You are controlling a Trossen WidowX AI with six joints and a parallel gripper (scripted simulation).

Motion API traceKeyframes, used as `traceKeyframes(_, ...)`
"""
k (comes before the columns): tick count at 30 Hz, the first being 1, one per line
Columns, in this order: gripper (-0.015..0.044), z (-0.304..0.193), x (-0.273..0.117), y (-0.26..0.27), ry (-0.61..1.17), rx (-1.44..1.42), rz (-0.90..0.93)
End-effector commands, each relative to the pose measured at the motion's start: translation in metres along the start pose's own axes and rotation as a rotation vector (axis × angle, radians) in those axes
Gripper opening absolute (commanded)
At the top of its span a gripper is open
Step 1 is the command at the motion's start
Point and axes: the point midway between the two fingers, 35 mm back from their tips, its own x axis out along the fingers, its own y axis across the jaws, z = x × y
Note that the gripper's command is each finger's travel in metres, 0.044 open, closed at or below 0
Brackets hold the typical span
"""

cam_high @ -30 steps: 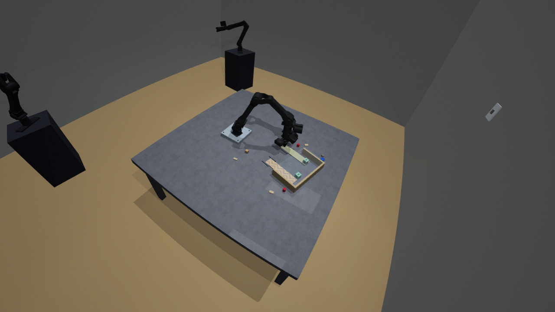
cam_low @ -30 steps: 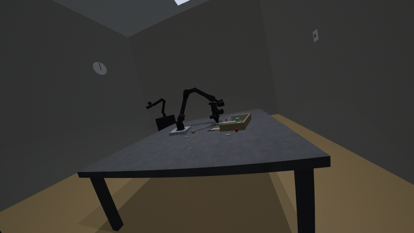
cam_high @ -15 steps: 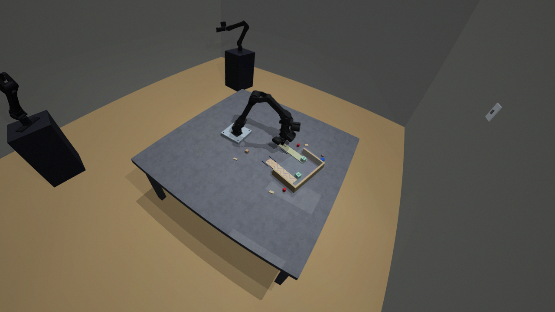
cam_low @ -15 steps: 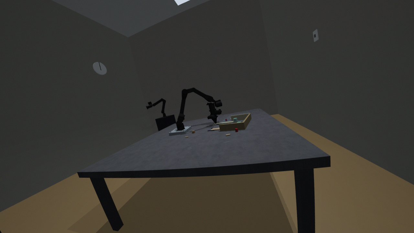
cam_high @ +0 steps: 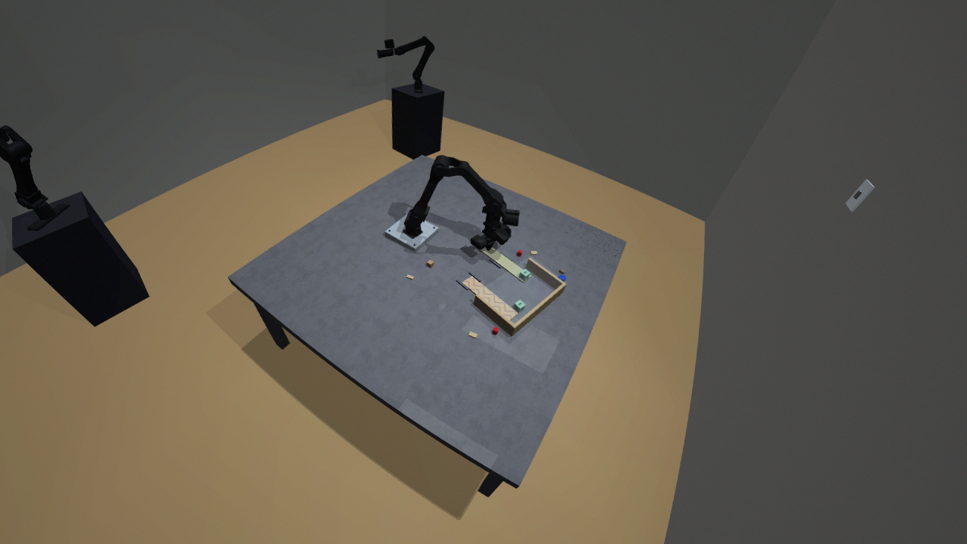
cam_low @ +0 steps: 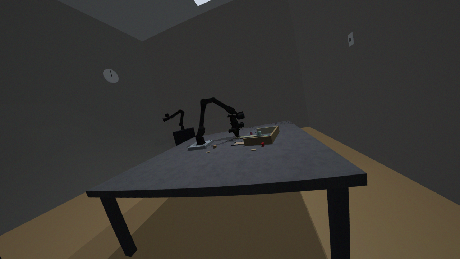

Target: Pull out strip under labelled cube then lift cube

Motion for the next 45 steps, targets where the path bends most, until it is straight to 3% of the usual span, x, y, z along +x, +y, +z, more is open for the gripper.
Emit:
traceKeyframes(1, 0.0000, -0.013, 0.006, -0.002, 0.023, -0.002, -0.013)
traceKeyframes(45, 0.0000, -0.077, 0.005, 0.000, 0.029, -0.002, -0.012)
